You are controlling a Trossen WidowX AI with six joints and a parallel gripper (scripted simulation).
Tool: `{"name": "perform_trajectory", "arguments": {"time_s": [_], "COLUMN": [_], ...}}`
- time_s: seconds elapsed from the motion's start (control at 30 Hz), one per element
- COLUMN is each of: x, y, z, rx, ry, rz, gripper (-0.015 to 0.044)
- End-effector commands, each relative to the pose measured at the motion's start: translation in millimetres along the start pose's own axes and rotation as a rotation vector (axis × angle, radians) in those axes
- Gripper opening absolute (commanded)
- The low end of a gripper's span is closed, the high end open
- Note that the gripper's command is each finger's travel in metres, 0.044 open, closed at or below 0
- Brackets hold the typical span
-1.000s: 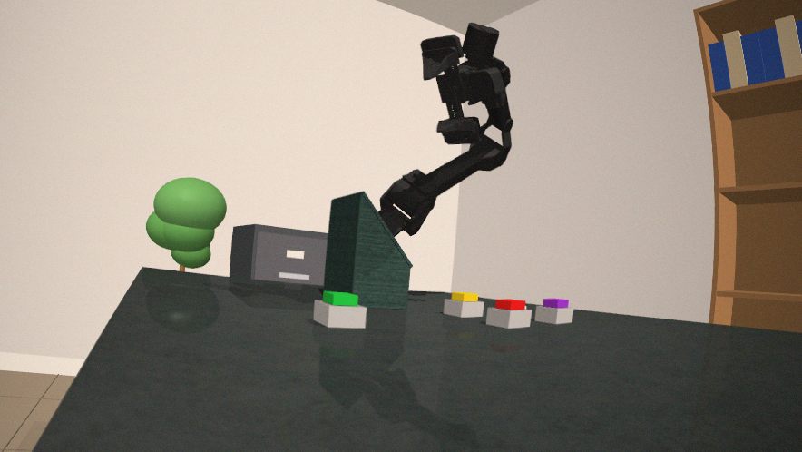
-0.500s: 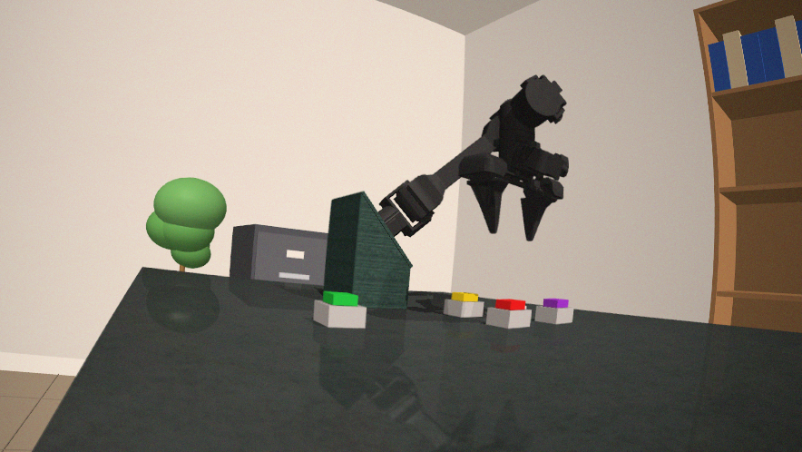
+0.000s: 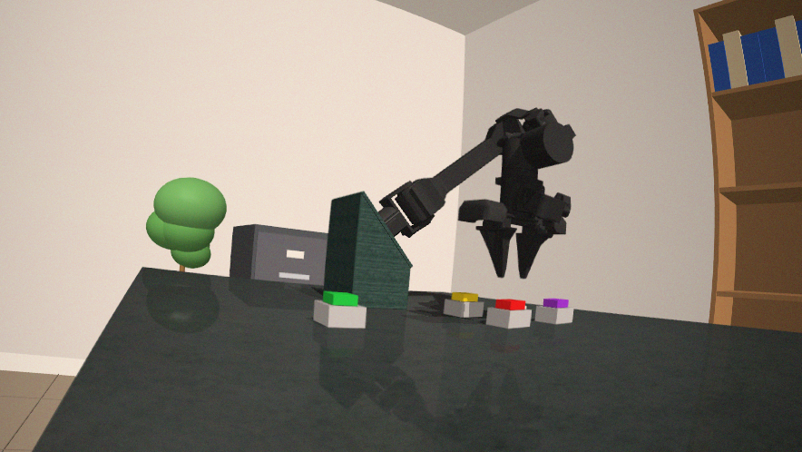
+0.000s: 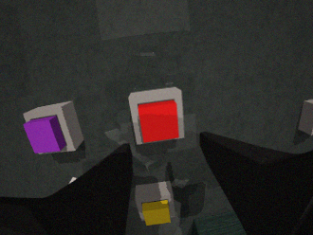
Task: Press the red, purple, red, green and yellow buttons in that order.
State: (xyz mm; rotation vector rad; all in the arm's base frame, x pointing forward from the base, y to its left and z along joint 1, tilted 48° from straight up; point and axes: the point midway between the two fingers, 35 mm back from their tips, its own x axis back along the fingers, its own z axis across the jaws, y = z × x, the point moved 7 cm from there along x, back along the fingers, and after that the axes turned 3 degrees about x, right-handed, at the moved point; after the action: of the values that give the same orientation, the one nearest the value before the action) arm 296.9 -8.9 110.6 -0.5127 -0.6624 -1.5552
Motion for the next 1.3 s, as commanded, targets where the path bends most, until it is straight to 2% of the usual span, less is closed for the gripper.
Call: {"name": "perform_trajectory", "arguments": {"time_s": [0.0, 0.13, 0.53, 1.27], "x": [-8, -8, -9, -42], "y": [0, 0, 0, 0], "z": [0, 0, 0, 0], "rx": [-0.006, -0.006, -0.006, -0.006], "ry": [0.004, 0.004, 0.004, 0.005], "rz": [-0.01, -0.01, -0.01, -0.011], "gripper": [0.0111, 0.002, 0.002, 0.002]}}
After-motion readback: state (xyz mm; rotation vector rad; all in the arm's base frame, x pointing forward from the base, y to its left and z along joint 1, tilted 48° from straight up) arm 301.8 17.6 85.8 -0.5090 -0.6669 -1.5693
